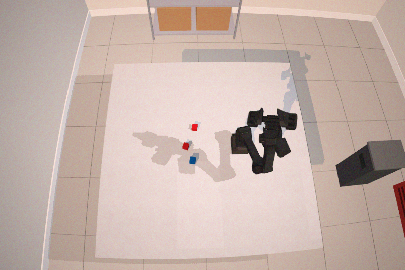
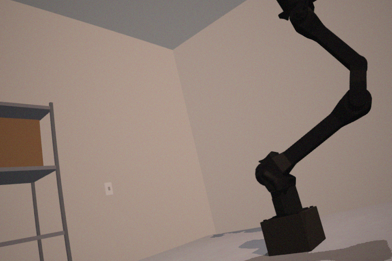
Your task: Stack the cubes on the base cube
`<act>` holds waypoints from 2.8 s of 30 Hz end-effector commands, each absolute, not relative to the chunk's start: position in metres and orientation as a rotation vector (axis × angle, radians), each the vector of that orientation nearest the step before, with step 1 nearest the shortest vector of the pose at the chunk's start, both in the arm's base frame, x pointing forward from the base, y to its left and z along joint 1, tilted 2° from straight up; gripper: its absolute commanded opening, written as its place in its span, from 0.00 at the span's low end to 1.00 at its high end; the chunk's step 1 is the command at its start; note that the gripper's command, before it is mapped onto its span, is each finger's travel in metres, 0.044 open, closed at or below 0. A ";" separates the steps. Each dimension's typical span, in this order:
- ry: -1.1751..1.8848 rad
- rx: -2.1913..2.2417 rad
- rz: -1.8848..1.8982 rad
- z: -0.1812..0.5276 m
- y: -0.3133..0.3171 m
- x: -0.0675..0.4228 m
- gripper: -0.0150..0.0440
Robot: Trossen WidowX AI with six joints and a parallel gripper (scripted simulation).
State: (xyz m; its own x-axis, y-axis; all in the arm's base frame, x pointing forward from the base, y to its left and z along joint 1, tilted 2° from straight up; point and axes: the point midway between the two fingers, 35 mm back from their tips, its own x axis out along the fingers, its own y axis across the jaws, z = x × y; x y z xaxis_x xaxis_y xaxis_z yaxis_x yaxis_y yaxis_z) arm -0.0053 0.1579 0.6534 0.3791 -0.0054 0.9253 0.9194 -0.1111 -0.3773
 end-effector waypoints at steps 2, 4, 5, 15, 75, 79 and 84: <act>-0.759 -1.326 -0.962 0.661 0.090 0.010 0.70; -0.709 -1.274 -0.944 0.661 0.064 0.020 0.70; -0.684 -1.250 -0.935 0.660 0.051 0.025 0.70; -0.408 -1.043 -0.792 0.631 -0.059 0.100 0.70; 1.280 -1.121 1.070 0.085 0.055 0.329 0.70; 1.281 -1.121 1.072 0.083 0.055 0.329 0.70; 1.281 -1.122 1.072 0.037 0.054 0.331 0.70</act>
